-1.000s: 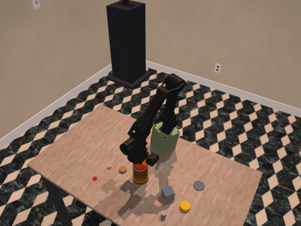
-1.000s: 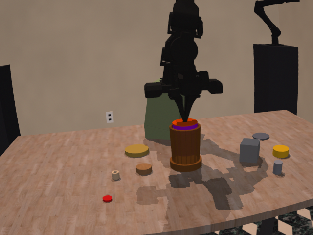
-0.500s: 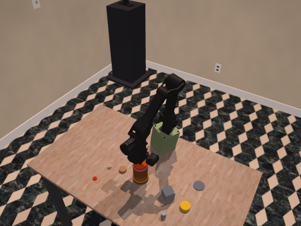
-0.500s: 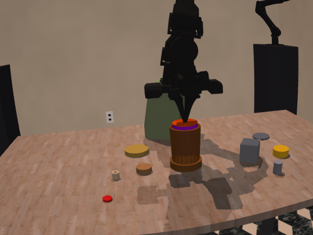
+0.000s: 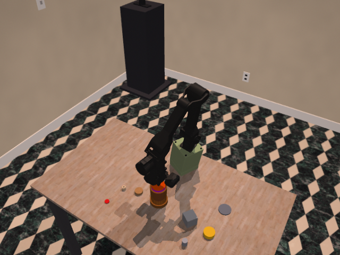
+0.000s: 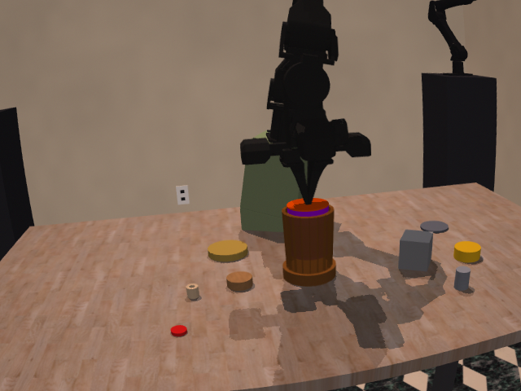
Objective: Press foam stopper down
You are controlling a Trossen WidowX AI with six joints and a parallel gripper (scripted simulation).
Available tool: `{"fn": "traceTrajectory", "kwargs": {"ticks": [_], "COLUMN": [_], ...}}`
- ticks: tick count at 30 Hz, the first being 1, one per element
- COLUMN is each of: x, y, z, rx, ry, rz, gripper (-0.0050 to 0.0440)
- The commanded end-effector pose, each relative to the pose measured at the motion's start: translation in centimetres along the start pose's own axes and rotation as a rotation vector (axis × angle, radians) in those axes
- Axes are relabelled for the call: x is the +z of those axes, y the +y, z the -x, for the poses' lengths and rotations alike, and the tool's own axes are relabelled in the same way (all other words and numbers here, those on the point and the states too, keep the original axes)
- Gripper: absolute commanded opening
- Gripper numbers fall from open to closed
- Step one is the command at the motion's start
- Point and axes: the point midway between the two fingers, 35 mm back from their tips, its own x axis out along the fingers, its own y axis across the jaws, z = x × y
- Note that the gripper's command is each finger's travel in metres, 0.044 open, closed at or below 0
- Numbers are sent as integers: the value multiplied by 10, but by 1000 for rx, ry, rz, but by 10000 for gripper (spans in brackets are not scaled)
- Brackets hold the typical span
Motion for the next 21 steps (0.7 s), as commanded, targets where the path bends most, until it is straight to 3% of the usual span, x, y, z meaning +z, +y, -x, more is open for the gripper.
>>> {"fn": "traceTrajectory", "kwargs": {"ticks": [1,21], "x": [0,0], "y": [0,0], "z": [0,-1], "rx": [-1,-1], "ry": [-4,-4], "rz": [-1,-1], "gripper": [0,0]}}
